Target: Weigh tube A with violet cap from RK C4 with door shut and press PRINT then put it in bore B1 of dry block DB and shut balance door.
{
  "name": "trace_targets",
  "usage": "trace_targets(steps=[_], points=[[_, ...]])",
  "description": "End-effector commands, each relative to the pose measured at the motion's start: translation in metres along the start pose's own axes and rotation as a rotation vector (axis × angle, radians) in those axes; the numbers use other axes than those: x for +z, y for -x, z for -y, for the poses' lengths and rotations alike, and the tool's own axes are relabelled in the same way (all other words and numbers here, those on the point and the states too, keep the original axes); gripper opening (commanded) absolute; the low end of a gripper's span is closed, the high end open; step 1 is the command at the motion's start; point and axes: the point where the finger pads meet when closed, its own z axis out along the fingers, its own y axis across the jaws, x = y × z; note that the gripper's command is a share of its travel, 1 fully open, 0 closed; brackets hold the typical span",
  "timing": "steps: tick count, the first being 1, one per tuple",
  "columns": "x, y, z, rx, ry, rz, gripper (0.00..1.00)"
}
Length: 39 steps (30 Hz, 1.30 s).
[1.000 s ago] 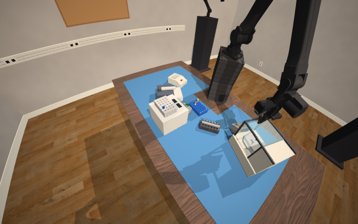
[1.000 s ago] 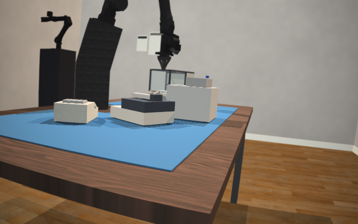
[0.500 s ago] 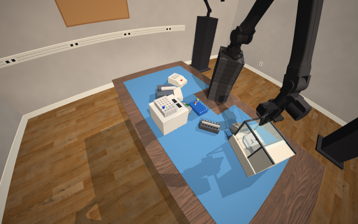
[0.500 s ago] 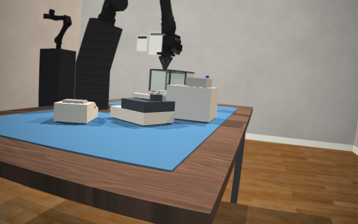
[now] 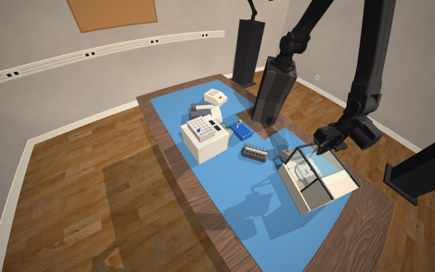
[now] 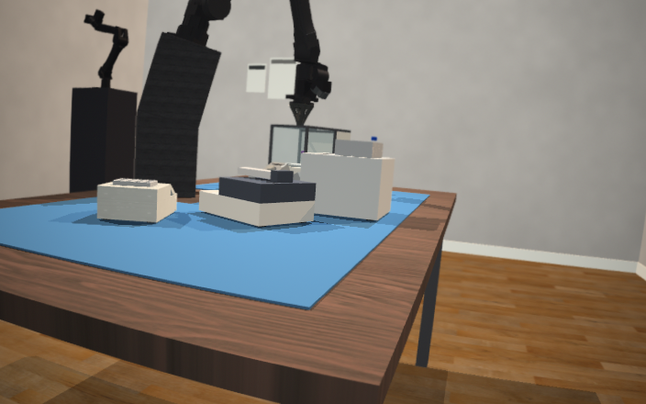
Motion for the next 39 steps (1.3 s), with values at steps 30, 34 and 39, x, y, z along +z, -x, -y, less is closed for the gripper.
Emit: trace_targets(steps=[30, 34, 39], points=[[-0.001, -0.002, -0.046, 0.007, 0.023, 0.001, 0.06], [-0.001, -0.002, -0.050, 0.007, 0.023, 0.001, 0.06], [-0.007, -0.001, -0.058, 0.010, 0.044, 0.002, 0.06]])
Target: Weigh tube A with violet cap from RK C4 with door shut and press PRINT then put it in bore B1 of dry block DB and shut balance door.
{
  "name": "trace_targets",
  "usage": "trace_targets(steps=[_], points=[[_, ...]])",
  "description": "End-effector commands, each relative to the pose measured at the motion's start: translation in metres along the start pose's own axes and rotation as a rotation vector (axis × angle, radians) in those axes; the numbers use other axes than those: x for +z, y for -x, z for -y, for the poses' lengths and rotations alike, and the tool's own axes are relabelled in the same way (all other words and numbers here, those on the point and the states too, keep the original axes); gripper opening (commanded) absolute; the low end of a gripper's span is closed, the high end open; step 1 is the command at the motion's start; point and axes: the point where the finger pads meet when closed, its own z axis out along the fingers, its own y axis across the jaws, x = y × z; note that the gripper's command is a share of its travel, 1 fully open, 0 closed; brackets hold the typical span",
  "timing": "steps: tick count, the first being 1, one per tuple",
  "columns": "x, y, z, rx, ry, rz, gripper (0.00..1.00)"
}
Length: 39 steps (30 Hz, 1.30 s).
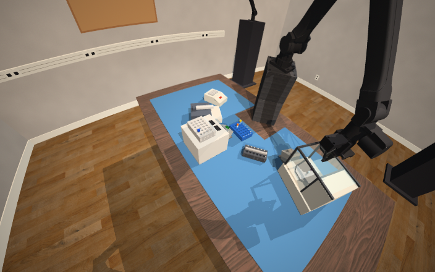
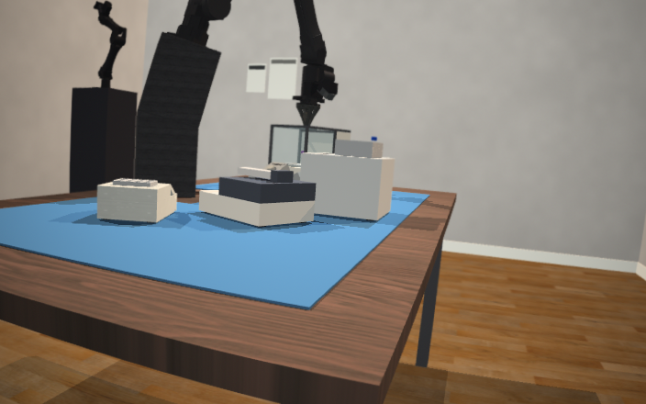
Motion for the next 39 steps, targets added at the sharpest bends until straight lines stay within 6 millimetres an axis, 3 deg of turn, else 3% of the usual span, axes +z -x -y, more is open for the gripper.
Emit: trace_targets(steps=[1, 39], points=[[-0.002, -0.002, -0.020, 0.010, 0.025, 0.002, 0.06], [-0.002, -0.002, -0.055, 0.009, 0.025, 0.002, 0.06]])
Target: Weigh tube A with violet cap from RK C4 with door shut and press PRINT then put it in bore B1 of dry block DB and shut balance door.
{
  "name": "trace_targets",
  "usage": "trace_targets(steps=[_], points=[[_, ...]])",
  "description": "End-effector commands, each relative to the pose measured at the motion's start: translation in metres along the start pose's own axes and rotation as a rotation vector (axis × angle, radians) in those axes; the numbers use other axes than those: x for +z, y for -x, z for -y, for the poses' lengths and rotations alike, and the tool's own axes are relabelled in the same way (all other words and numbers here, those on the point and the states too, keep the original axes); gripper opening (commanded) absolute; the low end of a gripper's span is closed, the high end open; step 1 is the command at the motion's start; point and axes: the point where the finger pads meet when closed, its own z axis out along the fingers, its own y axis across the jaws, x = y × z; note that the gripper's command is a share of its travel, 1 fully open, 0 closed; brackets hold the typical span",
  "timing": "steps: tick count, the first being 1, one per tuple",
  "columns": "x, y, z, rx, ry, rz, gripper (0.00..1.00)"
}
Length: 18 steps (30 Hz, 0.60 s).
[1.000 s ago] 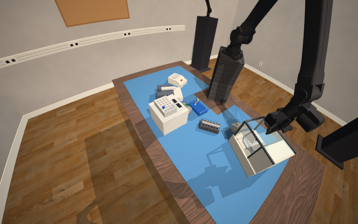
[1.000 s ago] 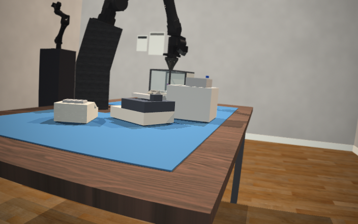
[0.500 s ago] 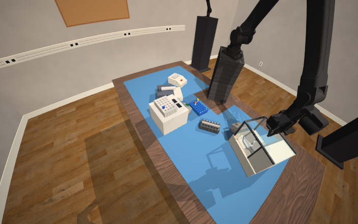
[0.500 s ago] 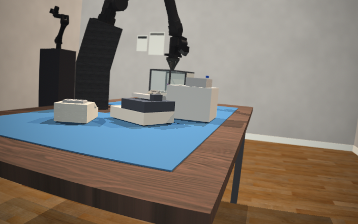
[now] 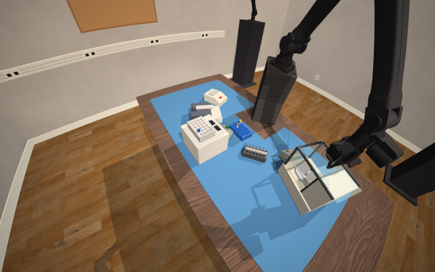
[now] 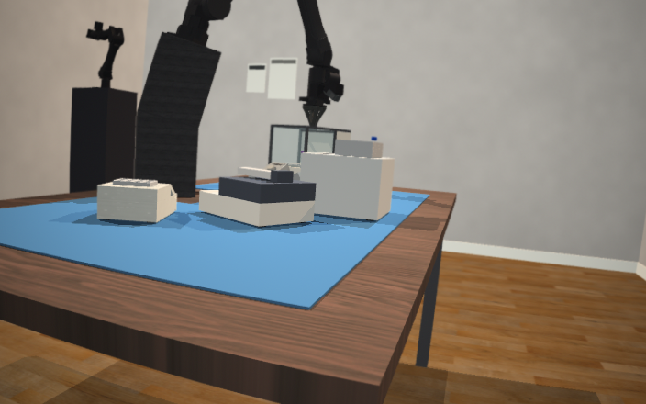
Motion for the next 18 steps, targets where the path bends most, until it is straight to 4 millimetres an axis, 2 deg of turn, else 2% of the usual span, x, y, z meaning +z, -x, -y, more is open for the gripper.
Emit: trace_targets(steps=[1, 11, 12, 14, 18], points=[[-0.002, -0.003, -0.022, 0.009, 0.024, 0.002, 0.06], [-0.002, -0.002, -0.030, 0.009, 0.026, 0.003, 0.06], [-0.007, -0.001, -0.036, 0.011, 0.045, 0.003, 0.06], [-0.002, -0.002, -0.032, 0.009, 0.022, 0.002, 0.06], [-0.002, -0.002, -0.040, 0.010, 0.041, 0.003, 0.06]])
